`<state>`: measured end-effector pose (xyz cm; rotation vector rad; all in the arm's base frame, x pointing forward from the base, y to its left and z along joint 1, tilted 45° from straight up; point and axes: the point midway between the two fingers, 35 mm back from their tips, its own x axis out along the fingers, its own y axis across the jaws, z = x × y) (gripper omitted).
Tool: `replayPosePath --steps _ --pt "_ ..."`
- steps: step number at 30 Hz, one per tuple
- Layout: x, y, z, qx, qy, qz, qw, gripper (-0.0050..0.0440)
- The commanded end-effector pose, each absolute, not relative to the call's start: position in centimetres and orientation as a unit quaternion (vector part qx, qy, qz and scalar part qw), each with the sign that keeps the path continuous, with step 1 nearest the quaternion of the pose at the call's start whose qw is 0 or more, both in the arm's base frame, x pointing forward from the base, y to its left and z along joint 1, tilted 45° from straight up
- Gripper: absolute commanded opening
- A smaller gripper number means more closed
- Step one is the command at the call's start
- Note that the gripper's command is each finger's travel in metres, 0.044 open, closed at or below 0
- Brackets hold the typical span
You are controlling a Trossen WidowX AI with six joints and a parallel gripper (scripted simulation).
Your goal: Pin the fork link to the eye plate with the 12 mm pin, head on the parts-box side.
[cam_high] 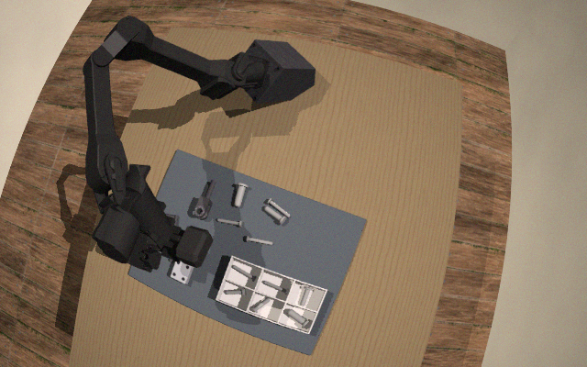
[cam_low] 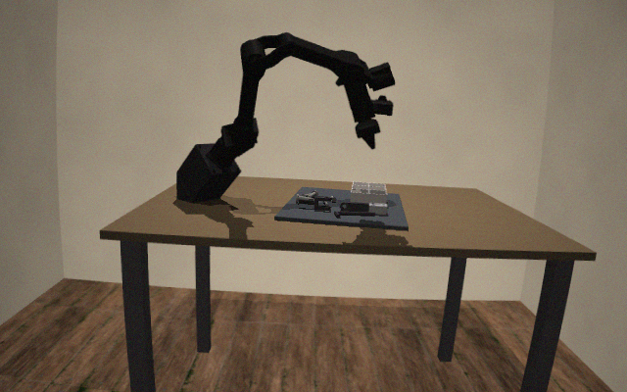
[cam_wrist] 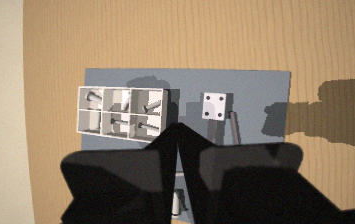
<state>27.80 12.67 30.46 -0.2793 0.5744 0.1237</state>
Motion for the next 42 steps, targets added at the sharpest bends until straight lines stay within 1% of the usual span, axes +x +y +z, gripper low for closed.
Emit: replayPosePath --steps 1,4,6,9,14,21,23,25,30,38,40,42 --pt "27.5 11.8 28.9 -0.248 0.285 0.08 0.922 0.0" --pt "27.2 11.2 27.3 -0.352 0.288 0.104 0.885 0.0" --pt "27.2 11.2 27.3 -0.352 0.288 0.104 0.885 0.0" --pt "26.7 10.3 25.3 -0.477 0.289 0.136 0.819 0.0" --pt "26.0 9.2 22.7 -0.621 0.284 0.181 0.707 0.0" --pt "24.8 7.5 19.1 -0.78 0.263 0.249 0.51 0.0" --pt "24.8 7.5 19.1 -0.78 0.263 0.249 0.51 0.0" --pt "24.4 6.8 17.9 -0.828 0.248 0.275 0.422 0.0" --pt "23.2 5.4 15.2 -0.886 0.218 0.324 0.248 0.0" --pt "21.3 3.3 11.2 -0.907 0.146 0.394 -0.036 0.0" --pt "21.3 3.3 11.2 -0.907 0.146 0.394 -0.036 0.0" --pt "20.7 2.7 10.2 -0.896 0.117 0.411 -0.124 0.0"
